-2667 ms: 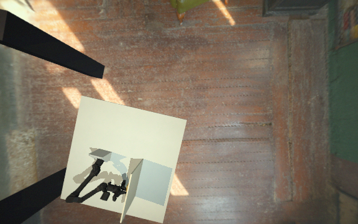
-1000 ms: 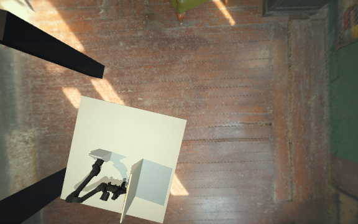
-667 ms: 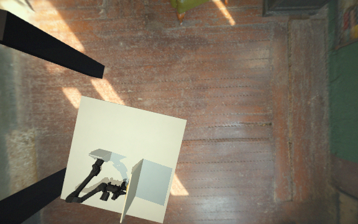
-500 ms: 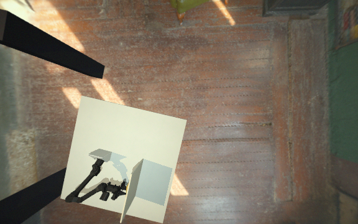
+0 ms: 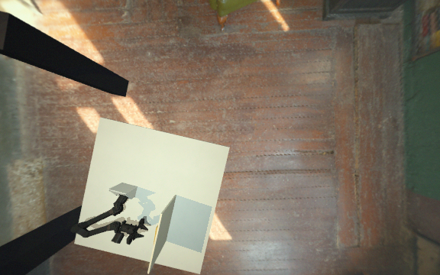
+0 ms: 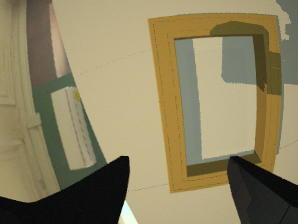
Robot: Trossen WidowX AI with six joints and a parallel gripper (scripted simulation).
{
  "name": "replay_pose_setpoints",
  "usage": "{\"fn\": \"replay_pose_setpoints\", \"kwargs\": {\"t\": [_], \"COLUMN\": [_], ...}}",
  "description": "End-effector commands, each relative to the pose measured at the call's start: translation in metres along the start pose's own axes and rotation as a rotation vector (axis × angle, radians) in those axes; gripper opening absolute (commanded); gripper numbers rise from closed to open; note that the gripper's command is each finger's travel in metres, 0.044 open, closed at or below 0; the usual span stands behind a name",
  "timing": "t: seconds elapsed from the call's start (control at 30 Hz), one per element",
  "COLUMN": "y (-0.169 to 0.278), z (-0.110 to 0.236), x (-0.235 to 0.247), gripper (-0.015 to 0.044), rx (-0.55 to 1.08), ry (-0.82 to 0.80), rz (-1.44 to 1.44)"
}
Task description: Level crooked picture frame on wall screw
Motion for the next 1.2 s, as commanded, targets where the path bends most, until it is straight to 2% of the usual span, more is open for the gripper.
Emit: {"fn": "replay_pose_setpoints", "kwargs": {"t": [0.0,0.47,1.17], "y": [0.000,0.010,0.010], "z": [0.002,0.093,0.095], "x": [0.004,0.037,0.037], "gripper": [0.0260,0.0260,0.0260], "rx": [-0.001,0.006,0.006], "ry": [-0.001,0.011,0.012], "rz": [0.004,-0.033,-0.033]}}
Point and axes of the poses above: the point midway between the two fingers, 35 mm back from their tips, its own z axis back along the fingers, its own x axis across the jaws, y = z × x, the point moved 6 cm from there along z, back along the fingers, and after that the axes turned 15 degrees about -z, right-handed, at the moved point
